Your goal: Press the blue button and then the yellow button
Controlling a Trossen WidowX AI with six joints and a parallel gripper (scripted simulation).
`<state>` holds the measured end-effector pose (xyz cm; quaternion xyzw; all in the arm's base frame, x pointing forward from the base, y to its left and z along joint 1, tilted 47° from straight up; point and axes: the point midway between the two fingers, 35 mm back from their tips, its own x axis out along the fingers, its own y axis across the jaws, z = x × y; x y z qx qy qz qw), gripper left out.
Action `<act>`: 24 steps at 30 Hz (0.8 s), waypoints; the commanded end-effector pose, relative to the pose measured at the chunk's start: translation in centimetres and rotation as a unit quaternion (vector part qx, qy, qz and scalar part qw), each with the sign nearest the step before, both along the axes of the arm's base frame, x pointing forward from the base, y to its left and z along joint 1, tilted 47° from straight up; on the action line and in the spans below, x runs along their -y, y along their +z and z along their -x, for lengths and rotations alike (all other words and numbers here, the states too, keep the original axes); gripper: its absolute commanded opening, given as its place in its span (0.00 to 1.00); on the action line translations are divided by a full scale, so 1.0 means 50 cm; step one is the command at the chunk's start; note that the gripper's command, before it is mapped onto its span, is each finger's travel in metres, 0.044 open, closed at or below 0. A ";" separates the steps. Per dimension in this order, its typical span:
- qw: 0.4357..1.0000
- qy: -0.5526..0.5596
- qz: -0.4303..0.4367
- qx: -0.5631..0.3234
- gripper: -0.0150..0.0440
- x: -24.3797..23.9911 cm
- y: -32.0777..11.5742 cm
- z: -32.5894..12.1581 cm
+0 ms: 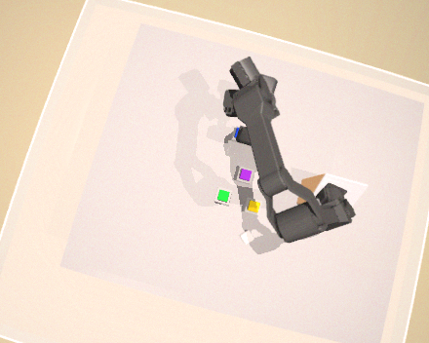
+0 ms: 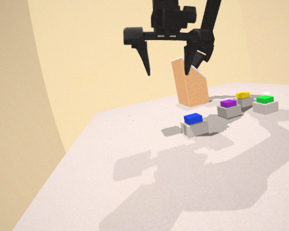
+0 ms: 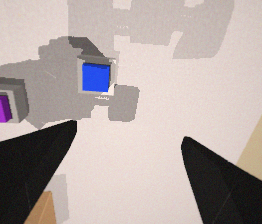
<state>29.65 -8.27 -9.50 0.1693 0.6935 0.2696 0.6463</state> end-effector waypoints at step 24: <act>0.996 0.003 -0.089 0.002 0.29 -0.144 -0.056 -0.011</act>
